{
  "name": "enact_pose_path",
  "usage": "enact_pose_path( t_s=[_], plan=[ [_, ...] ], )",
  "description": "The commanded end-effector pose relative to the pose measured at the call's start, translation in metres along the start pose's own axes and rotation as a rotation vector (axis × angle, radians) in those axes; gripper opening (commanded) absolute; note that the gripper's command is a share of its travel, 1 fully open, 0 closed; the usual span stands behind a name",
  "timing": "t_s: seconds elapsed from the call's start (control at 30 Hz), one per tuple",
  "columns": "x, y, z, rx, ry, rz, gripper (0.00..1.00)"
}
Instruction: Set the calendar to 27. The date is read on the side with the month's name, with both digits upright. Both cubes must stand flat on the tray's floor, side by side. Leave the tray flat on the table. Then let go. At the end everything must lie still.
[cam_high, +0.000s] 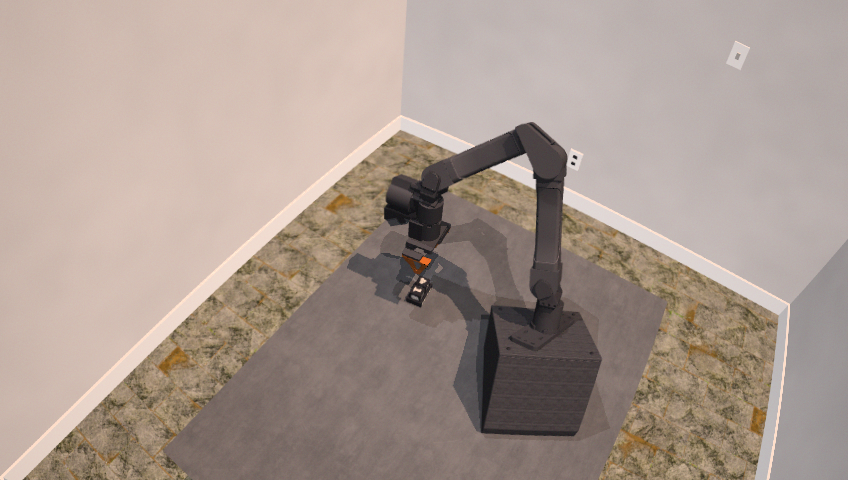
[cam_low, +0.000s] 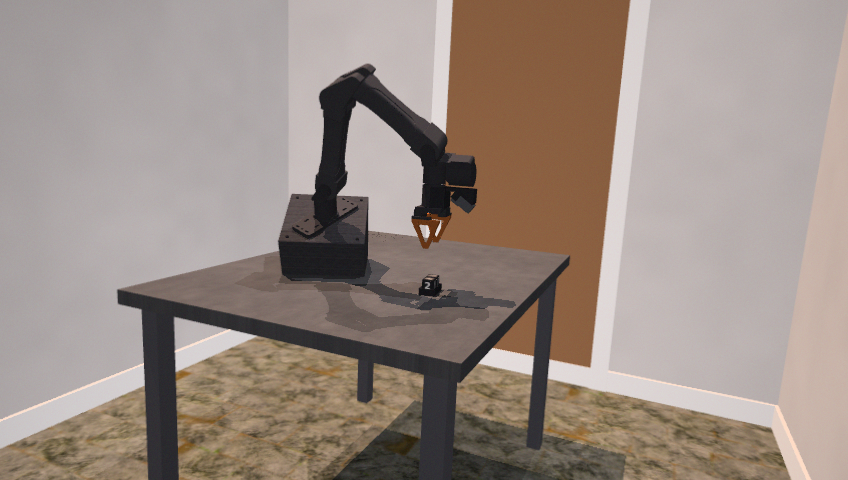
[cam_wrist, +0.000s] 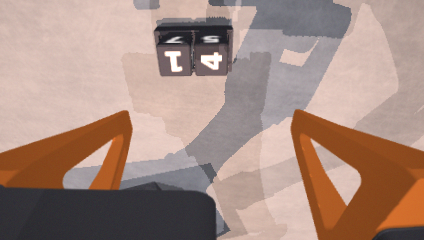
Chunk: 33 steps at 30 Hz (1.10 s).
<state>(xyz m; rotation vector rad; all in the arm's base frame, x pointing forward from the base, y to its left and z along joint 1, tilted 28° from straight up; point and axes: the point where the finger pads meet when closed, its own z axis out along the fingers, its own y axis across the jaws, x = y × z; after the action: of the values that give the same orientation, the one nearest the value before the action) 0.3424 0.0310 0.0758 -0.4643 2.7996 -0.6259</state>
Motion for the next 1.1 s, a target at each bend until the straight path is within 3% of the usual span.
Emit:
enact_pose_path(
  t_s=[0.0, 0.07, 0.17, 0.23, 0.63, 0.73, 0.8, 1.07],
  plan=[
    [-0.004, 0.0, -0.001, 0.002, -0.016, -0.181, 1.0],
    [-0.004, 0.0, 0.0, 0.002, -0.016, -0.26, 1.0],
    [-0.004, 0.0, 0.0, 0.002, -0.016, -0.267, 1.0],
    [-0.004, 0.0, 0.003, 0.004, -0.016, -0.401, 1.0],
    [-0.004, 0.0, 0.01, 0.007, -0.015, -0.825, 1.0],
    [-0.004, 0.0, 0.01, 0.007, -0.015, -0.826, 1.0],
    [-0.004, 0.0, 0.013, 0.008, -0.015, -0.961, 1.0],
    [-0.003, 0.0, 0.017, 0.01, -0.014, -1.203, 1.0]
  ],
)
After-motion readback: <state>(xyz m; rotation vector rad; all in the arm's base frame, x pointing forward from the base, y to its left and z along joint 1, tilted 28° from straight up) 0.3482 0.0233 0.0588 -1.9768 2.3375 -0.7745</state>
